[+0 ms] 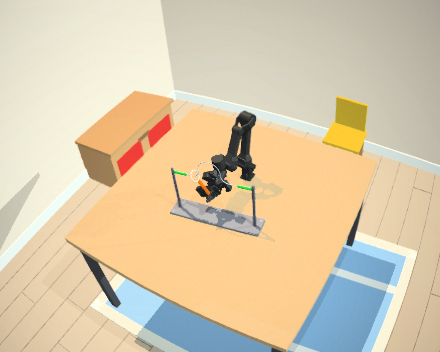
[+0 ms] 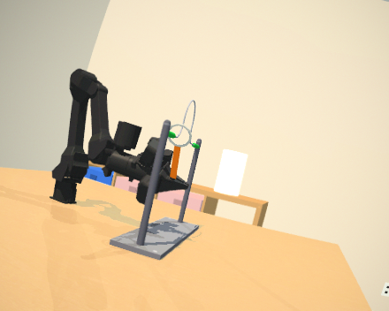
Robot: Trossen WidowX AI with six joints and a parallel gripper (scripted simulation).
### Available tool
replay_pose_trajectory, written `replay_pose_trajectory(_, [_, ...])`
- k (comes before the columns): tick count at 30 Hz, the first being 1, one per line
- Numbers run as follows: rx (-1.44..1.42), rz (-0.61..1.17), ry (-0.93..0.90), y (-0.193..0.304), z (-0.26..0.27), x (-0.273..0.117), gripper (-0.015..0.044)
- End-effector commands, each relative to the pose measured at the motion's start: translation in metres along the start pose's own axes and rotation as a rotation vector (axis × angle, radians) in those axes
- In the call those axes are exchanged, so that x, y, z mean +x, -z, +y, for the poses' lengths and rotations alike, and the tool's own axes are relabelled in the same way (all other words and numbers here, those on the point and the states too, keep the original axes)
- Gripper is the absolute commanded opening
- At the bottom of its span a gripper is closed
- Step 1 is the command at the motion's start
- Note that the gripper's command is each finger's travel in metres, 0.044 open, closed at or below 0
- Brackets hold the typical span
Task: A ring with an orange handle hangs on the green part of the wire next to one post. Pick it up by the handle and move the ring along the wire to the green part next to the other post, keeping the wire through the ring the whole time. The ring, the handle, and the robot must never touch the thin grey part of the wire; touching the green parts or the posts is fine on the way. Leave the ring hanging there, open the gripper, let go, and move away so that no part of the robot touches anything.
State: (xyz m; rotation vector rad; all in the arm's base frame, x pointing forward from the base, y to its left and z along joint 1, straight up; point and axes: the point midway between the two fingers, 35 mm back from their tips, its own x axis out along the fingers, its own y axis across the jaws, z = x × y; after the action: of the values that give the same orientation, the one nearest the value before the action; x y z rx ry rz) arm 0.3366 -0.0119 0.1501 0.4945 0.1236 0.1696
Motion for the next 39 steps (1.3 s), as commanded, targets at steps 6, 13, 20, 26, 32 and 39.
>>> replay_pose_trajectory(6, [0.135,0.084,-0.018,-0.001,0.021,-0.011,-0.0150])
replay_pose_trajectory(13, [0.257,0.171,-0.047,-0.005,0.042,-0.022,-0.0150])
replay_pose_trajectory(20, [0.392,0.268,-0.092,-0.014,0.063,-0.036,-0.0150])
replay_pose_trajectory(26, [0.523,0.364,-0.149,-0.026,0.082,-0.050,-0.0150])
replay_pose_trajectory(32, [0.646,0.454,-0.219,-0.041,0.097,-0.063,-0.0150])
replay_pose_trajectory(39, [0.771,0.457,-0.266,-0.056,0.112,-0.066,-0.0150])
